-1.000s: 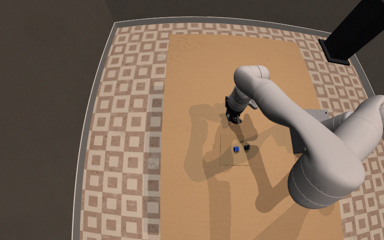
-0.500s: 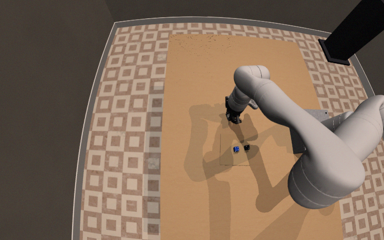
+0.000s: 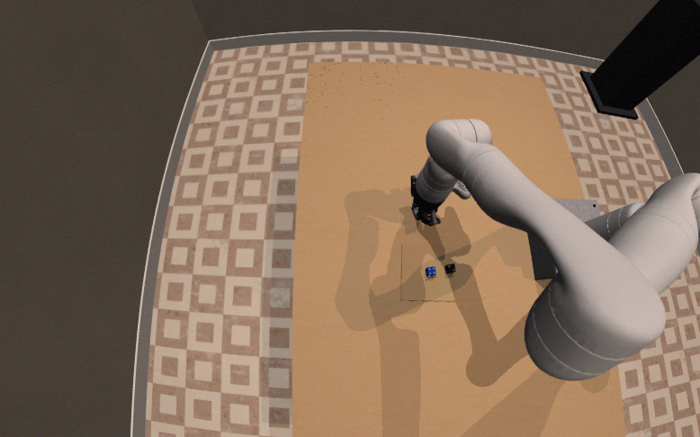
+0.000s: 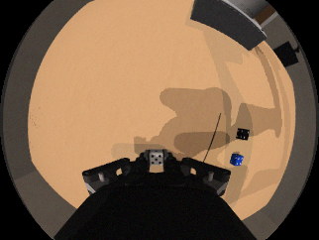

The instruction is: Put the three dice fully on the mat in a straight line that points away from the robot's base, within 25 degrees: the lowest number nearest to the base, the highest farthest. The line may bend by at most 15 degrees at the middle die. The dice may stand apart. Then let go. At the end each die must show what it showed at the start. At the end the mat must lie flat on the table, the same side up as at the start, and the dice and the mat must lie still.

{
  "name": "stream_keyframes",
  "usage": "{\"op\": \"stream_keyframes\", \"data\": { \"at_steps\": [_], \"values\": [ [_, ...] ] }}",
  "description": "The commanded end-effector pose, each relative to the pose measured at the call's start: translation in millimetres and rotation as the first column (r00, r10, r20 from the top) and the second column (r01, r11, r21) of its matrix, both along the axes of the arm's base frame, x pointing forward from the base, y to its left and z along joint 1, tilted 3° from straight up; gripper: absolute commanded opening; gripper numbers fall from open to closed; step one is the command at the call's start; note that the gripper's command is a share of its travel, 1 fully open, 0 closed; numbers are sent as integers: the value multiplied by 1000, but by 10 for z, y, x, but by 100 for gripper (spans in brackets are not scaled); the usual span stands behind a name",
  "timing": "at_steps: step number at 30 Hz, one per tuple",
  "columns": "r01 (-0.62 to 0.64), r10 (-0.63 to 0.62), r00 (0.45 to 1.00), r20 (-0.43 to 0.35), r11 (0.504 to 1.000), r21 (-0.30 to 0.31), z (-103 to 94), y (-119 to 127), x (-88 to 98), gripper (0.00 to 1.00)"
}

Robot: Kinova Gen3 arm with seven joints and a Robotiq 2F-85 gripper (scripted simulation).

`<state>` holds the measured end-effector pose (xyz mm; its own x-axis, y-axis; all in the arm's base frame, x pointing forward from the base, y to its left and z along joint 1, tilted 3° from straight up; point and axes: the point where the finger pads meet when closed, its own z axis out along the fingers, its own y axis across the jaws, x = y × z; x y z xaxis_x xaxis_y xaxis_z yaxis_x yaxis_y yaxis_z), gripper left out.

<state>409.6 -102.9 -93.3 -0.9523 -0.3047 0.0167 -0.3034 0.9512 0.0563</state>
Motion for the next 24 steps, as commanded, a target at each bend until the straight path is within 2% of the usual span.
{"op": "stream_keyframes", "data": {
  "at_steps": [1, 7, 16, 18, 21, 24],
  "values": [
    [0, 0, 1000, 1, 1000, 0, 4, -1, 5, 15],
    [0, 0, 1000, 1, 1000, 0, 109, -6, 8, 15],
    [0, 0, 1000, 1, 1000, 0, 727, -36, 28, 15],
    [0, 0, 1000, 1, 1000, 0, 727, -36, 28, 15],
    [0, 0, 1000, 1, 1000, 0, 899, -44, 33, 15],
    [0, 0, 1000, 1, 1000, 0, 986, -48, 36, 15]
  ]
}}
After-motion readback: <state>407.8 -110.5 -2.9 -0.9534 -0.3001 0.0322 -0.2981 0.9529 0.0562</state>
